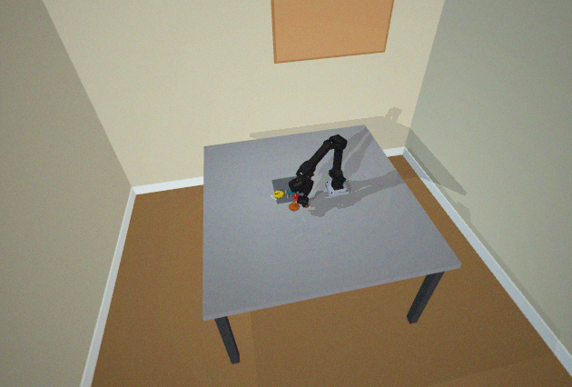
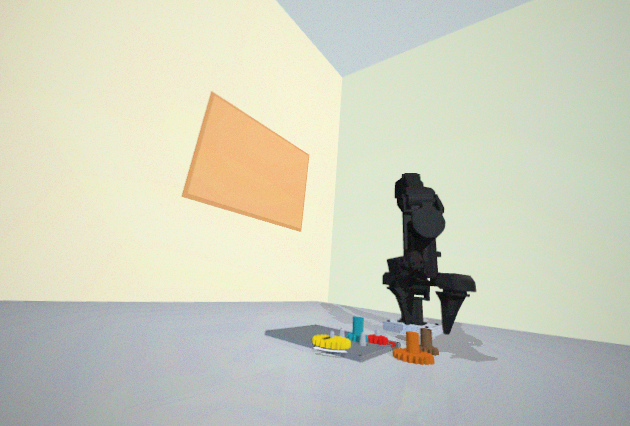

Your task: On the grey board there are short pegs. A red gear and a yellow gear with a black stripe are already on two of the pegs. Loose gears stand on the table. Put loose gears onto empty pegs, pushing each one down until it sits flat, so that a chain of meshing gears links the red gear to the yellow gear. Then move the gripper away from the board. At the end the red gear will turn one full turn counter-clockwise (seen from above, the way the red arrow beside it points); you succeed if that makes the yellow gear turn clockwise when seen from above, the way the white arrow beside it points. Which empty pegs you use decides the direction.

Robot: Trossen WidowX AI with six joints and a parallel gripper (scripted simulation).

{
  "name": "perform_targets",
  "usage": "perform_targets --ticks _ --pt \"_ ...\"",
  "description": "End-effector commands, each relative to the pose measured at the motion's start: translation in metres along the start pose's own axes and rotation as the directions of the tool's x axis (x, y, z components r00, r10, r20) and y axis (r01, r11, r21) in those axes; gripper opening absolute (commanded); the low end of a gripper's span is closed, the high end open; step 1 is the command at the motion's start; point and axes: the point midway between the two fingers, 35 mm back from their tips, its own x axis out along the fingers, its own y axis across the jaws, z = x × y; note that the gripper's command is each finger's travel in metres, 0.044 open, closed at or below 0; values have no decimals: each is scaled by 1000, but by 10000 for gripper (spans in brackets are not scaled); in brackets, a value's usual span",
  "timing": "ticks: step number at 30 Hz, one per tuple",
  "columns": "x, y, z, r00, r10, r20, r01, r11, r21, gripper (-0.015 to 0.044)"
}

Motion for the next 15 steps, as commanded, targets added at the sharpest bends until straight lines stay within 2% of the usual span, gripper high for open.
perform_targets --ticks 1,11,15 --pt "10 -1 -2 1000 -5 -9 5 1000 4 440" --pt "12 -1 -2 1000 -5 -9 5 1000 4 440" --pt "12 -1 -2 1000 -5 -9 5 1000 4 335"
